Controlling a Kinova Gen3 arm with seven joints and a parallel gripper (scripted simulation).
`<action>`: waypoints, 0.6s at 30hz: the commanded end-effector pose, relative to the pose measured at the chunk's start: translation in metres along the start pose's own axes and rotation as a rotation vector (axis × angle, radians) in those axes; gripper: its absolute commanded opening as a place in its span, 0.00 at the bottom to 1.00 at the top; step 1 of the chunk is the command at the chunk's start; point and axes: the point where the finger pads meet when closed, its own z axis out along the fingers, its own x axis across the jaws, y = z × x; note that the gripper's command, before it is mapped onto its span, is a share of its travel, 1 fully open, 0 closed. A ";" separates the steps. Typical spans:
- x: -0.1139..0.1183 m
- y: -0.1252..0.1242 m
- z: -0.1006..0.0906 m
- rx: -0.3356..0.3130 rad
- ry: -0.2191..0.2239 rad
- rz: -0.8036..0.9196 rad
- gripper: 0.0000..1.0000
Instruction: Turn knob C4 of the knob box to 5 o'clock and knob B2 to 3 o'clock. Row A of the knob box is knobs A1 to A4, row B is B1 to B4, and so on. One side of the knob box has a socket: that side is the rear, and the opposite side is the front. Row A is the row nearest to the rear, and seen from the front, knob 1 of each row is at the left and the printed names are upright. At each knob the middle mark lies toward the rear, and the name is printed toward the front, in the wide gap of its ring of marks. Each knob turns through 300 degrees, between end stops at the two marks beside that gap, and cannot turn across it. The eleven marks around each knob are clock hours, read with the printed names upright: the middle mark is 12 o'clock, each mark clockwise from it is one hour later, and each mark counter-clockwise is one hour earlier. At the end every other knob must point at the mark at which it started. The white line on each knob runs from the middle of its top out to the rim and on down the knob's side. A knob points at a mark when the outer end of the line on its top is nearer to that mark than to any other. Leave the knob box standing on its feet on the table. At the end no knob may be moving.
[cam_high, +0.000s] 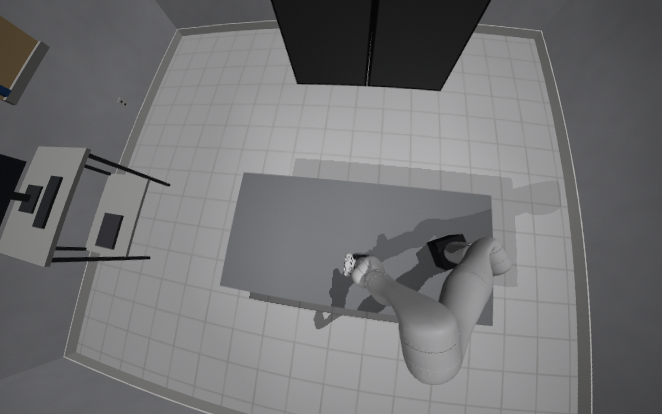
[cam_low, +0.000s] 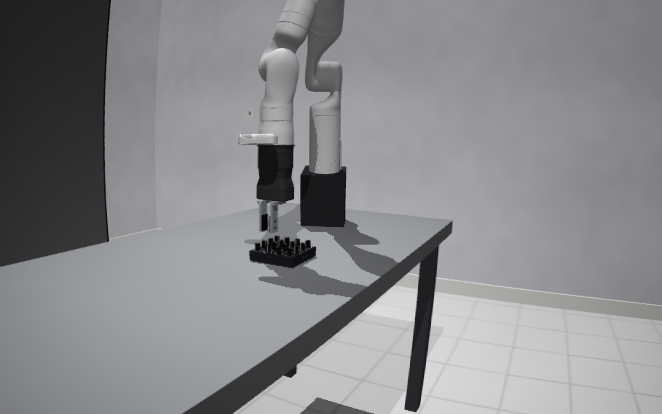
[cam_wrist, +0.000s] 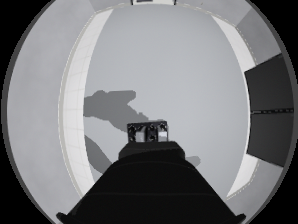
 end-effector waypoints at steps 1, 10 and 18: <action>0.000 -0.001 -0.001 0.002 -0.001 0.000 0.46; -0.001 -0.001 -0.001 0.001 -0.001 -0.004 0.46; -0.001 0.000 0.000 -0.002 -0.001 -0.036 0.46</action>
